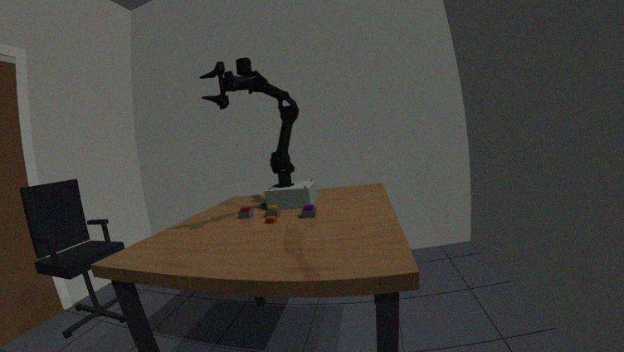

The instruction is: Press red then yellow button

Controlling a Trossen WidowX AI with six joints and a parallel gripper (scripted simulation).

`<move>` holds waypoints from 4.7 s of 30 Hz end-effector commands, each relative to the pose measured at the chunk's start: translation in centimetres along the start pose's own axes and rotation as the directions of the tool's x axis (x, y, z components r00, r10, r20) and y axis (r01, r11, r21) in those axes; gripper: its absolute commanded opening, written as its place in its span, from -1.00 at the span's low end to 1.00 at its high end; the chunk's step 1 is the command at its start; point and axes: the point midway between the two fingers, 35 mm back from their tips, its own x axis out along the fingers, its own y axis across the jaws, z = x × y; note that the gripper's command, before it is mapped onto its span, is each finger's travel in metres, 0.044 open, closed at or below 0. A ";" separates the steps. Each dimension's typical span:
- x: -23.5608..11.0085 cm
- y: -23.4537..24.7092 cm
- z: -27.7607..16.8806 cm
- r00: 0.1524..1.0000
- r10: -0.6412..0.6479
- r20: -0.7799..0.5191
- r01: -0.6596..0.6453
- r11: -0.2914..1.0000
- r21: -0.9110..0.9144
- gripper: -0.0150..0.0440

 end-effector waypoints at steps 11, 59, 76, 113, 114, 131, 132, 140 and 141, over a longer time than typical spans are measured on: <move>1.1 25.4 -2.5 0.650 0.759 -0.042 -0.726 0.636 0.263 0.86; -8.2 44.3 -6.7 0.036 0.997 -0.065 -0.760 0.069 0.646 -0.42; -8.1 47.1 -6.9 0.036 0.997 -0.065 -0.760 0.069 0.646 -0.42; -8.4 37.7 -6.3 0.037 0.997 -0.065 -0.760 0.070 0.646 -0.42; -8.4 37.7 -6.3 0.037 0.997 -0.065 -0.760 0.070 0.646 -0.42; -17.1 38.6 2.3 0.029 0.998 -0.056 -0.761 0.058 0.647 -0.42; -17.2 38.6 2.4 0.029 0.998 -0.056 -0.761 0.058 0.647 -0.42; -17.0 42.5 2.3 0.029 0.998 -0.056 -0.761 0.058 0.647 -0.42; -17.0 43.8 2.2 0.028 0.998 -0.056 -0.761 0.058 0.647 -0.42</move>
